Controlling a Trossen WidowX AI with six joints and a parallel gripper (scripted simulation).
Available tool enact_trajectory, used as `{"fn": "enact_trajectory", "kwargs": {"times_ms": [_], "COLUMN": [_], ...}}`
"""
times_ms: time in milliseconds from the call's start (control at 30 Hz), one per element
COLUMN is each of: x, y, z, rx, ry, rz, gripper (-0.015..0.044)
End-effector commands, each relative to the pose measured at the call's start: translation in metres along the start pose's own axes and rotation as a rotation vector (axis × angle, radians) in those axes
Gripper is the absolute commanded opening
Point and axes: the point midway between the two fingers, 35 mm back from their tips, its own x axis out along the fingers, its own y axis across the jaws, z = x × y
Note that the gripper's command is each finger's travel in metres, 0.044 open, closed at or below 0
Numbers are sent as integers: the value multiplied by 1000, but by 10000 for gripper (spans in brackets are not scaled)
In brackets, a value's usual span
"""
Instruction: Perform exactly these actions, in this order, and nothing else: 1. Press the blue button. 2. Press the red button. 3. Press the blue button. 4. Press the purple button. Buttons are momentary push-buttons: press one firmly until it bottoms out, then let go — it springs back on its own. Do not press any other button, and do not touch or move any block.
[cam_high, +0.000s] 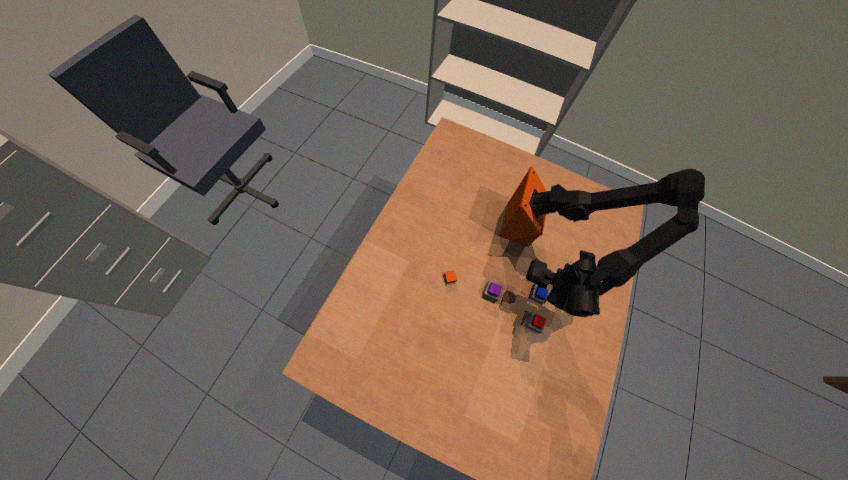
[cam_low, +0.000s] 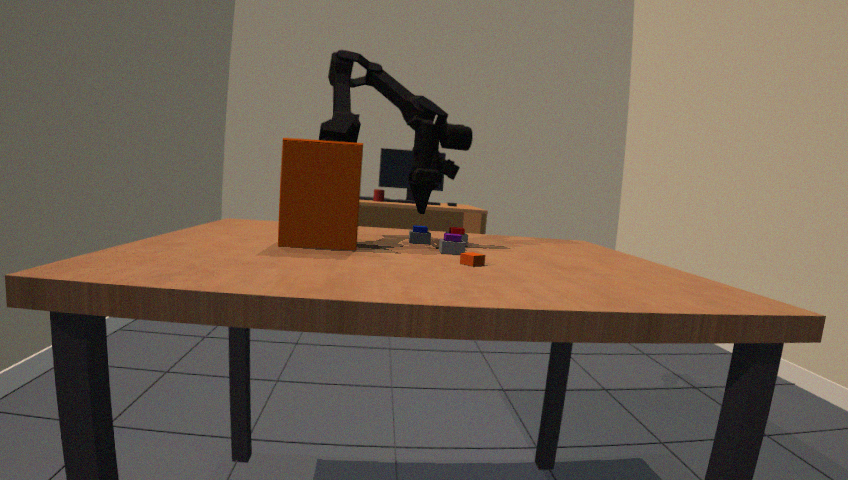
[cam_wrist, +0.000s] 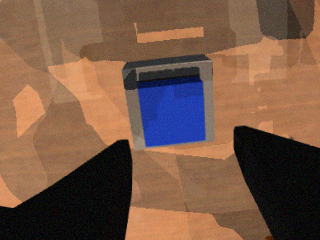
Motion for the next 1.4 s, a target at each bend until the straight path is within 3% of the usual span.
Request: {"fn": "enact_trajectory", "kwargs": {"times_ms": [0,1367], "x": [5,39], "y": [0,1], "z": [0,-1], "rx": [5,6], "ry": [-4,-3], "rz": [6,8], "gripper": [32,20]}}
